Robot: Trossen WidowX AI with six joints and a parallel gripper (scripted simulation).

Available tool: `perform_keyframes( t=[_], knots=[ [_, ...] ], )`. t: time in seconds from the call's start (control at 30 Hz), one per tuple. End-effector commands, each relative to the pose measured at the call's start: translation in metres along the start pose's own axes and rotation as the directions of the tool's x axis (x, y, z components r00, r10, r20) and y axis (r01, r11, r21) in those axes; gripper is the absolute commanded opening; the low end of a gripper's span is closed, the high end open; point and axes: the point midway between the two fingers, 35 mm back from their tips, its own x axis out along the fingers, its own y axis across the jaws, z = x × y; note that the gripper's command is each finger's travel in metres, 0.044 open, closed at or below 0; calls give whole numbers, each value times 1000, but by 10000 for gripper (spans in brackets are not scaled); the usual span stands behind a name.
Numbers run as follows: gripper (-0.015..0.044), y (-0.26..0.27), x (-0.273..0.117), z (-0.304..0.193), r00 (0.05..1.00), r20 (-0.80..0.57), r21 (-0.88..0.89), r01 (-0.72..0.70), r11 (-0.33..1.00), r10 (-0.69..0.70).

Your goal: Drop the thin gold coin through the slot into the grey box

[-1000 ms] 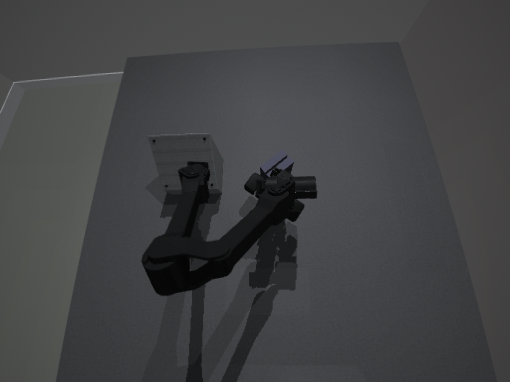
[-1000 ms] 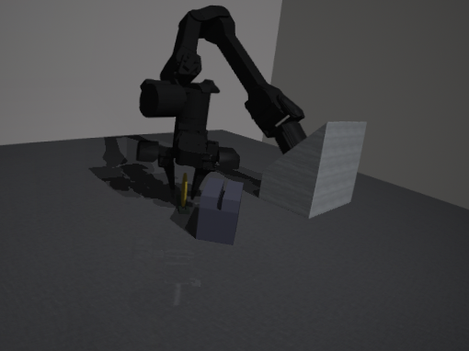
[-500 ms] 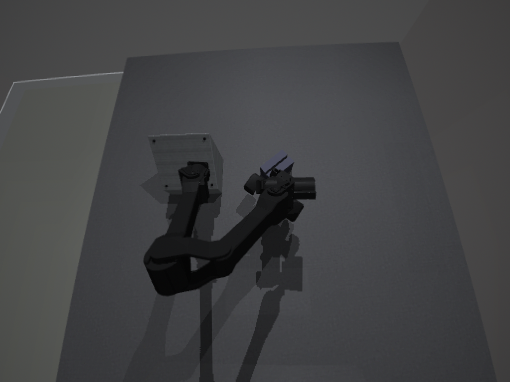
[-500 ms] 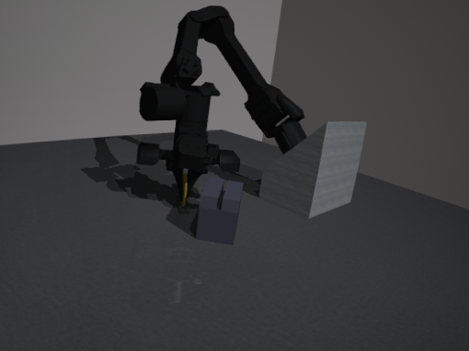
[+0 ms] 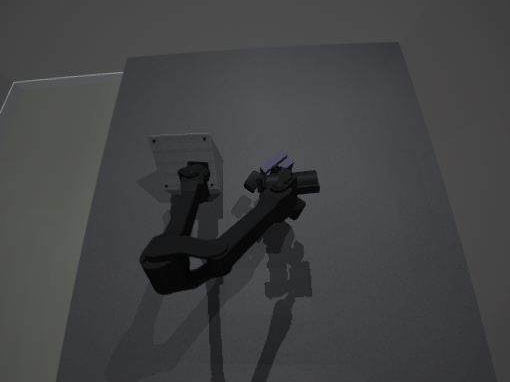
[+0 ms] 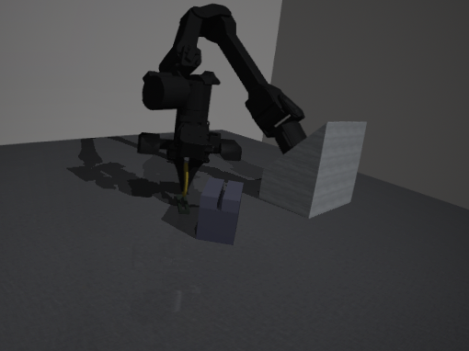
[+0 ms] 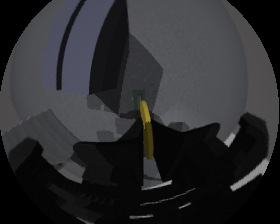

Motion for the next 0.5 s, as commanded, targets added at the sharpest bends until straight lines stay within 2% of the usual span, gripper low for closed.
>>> perform_keyframes(
  t=[0.0,0.47],
  knots=[
    [0,-2,-10,2,1000,10,7,2,1000,-2],
    [0,-1,-45,2,1000,10,7,1,1000,-1]
  ],
)
